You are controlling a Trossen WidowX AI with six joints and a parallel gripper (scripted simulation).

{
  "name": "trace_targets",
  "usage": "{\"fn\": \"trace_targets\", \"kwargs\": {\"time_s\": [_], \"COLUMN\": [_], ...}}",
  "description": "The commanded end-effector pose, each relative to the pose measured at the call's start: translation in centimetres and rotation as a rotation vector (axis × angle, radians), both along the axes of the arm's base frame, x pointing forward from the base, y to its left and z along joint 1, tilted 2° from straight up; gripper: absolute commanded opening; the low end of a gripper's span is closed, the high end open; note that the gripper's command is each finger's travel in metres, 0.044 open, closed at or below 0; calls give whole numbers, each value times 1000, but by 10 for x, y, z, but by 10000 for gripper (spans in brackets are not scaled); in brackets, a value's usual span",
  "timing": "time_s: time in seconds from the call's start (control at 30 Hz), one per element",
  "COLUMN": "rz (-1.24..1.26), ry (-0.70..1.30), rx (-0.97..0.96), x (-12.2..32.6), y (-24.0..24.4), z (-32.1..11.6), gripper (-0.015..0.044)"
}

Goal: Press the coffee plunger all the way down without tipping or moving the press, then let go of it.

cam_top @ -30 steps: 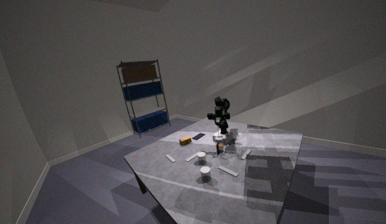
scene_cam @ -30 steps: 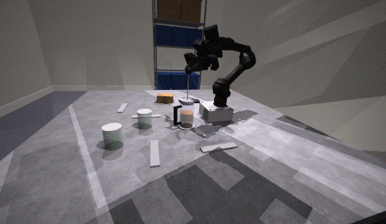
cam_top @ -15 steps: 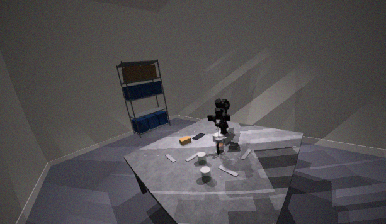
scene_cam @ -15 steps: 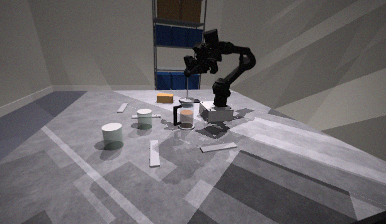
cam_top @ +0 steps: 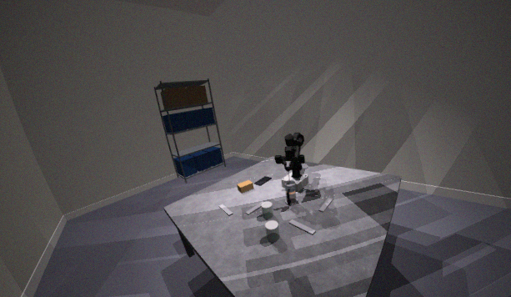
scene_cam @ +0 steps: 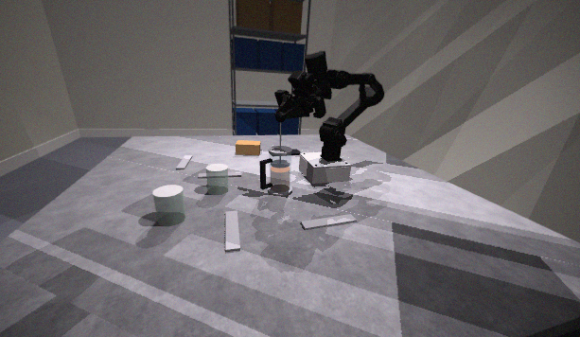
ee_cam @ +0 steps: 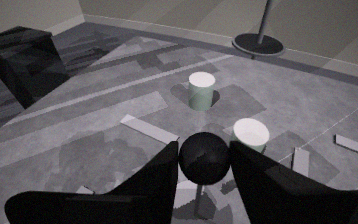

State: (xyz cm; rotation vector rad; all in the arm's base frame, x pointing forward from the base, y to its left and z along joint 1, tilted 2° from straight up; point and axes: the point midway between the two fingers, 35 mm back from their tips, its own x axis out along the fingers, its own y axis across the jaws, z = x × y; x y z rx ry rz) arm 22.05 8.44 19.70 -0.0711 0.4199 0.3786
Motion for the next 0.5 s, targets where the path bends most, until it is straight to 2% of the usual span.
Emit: {"fn": "trace_targets", "kwargs": {"time_s": [0.0, 0.47], "rz": [-4, -4], "ry": [64, 63], "rx": [-19, -19], "x": [-2, 1], "y": [-1, 1], "z": [-28, -51], "gripper": [125, 125]}}
